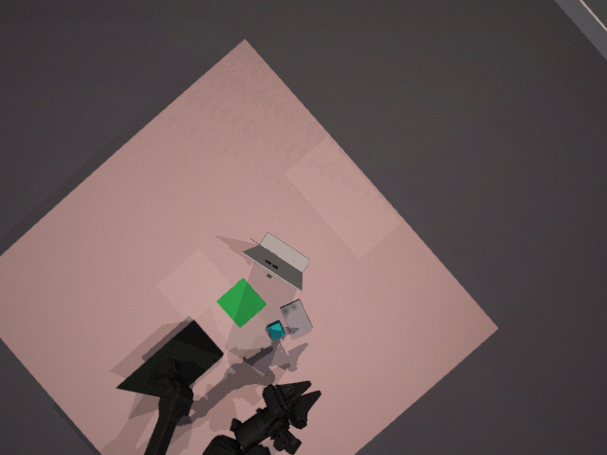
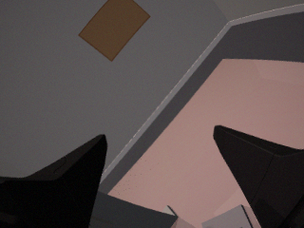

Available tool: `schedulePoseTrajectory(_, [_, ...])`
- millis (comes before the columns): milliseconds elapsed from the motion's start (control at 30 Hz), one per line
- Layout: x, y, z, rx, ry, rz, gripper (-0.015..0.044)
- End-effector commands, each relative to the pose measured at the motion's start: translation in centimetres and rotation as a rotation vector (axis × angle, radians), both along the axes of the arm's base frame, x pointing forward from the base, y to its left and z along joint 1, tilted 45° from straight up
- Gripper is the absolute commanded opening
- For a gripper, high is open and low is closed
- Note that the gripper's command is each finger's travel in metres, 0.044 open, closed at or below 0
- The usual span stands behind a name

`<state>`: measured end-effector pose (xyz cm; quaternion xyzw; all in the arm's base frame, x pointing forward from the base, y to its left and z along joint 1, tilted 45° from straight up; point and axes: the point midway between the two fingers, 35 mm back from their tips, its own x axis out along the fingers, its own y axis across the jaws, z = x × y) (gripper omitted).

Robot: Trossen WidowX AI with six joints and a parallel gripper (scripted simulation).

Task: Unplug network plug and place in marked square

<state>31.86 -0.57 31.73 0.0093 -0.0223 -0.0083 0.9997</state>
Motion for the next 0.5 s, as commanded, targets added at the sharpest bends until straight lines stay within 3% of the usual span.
schedulePoseTrajectory(0, [0.0, 0.1, -0.1, 0.004, 0.003, 0.004, 0.0374])
schedulePoseTrajectory(267, [0.9, 3.0, -6.7, 0.200, 0.143, 0.159, 0.0164])
schedulePoseTrajectory(467, [0.3, 5.4, -12.0, 0.368, 0.280, 0.266, 0.0156])
